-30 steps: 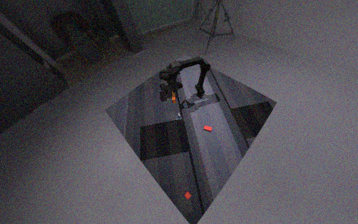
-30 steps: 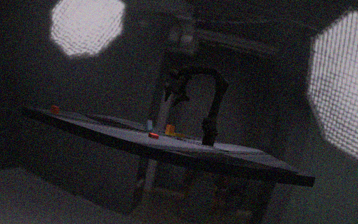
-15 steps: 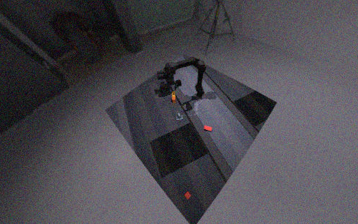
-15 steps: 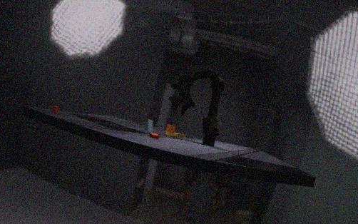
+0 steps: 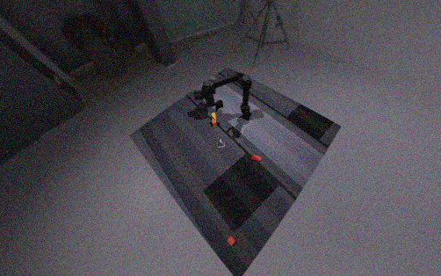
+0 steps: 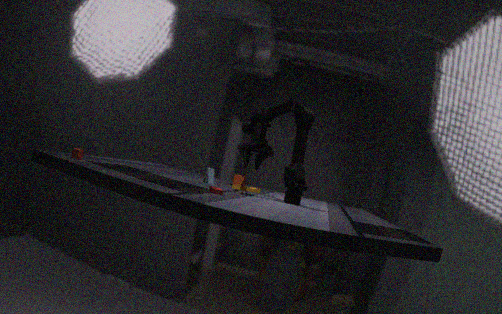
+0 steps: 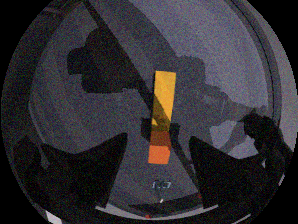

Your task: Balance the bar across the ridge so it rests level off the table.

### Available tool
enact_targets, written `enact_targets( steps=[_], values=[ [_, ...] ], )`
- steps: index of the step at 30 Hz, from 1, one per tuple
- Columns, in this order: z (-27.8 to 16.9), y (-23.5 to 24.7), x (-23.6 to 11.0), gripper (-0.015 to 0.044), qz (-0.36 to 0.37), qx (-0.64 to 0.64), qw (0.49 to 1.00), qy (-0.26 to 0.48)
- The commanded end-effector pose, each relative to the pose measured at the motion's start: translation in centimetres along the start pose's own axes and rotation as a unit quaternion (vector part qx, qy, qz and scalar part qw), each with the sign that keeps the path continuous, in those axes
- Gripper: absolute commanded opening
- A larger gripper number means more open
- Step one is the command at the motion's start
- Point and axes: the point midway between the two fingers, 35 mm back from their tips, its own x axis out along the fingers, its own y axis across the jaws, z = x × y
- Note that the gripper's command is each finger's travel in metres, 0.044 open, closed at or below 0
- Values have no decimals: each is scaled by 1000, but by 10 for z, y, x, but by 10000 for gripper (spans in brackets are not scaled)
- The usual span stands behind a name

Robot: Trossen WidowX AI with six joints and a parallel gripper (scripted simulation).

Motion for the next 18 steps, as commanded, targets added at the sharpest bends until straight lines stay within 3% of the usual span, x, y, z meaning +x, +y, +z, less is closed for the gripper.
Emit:
enact_targets(
  steps=[1, 7, 18],
  values=[
    [1, -3, 31, 315, -11, 3, 1000, -2],
    [1, -8, 69, 315, -11, 3, 1000, -2],
    [1, -8, 74, 315, -11, 3, 1000, -2]
  ],
)
